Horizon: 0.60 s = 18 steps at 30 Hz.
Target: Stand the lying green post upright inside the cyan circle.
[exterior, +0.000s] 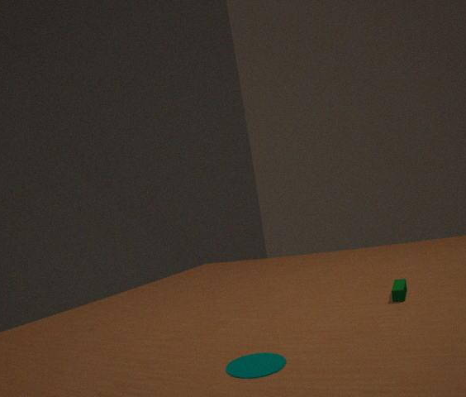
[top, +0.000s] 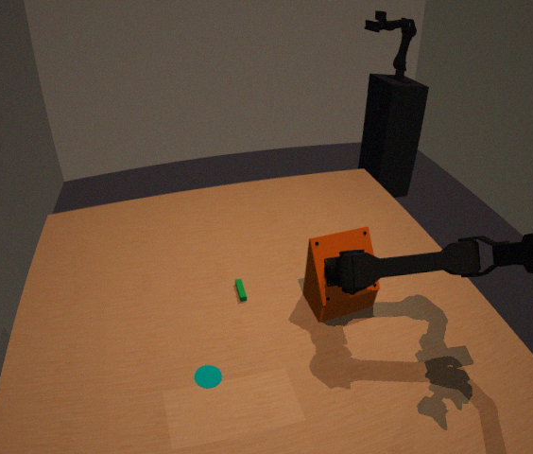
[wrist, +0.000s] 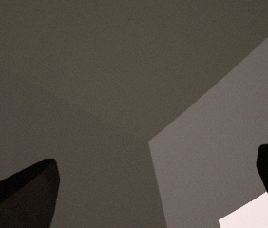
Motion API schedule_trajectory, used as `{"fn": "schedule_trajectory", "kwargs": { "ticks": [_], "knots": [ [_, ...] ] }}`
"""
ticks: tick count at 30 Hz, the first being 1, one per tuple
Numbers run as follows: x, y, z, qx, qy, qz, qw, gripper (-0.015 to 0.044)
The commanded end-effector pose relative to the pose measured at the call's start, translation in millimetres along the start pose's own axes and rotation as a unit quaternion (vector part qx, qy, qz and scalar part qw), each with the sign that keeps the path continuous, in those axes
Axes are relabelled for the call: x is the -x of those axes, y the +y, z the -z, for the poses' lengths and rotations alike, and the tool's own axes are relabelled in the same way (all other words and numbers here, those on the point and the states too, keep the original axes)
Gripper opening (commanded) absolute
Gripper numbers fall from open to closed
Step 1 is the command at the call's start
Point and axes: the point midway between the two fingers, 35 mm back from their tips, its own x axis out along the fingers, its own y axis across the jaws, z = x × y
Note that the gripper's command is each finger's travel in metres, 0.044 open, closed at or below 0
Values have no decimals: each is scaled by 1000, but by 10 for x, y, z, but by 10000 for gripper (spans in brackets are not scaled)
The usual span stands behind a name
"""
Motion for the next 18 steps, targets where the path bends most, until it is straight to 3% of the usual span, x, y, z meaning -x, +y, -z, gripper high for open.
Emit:
{"fn": "schedule_trajectory", "kwargs": {
  "ticks": [1, 7, 18],
  "knots": [
    [-7, 14, 16, 1, 2, -2, 1000, 374],
    [-187, 455, 545, 22, 63, -61, 996, 233],
    [-225, 1339, 1656, 58, 178, -188, 964, 233]
  ]
}}
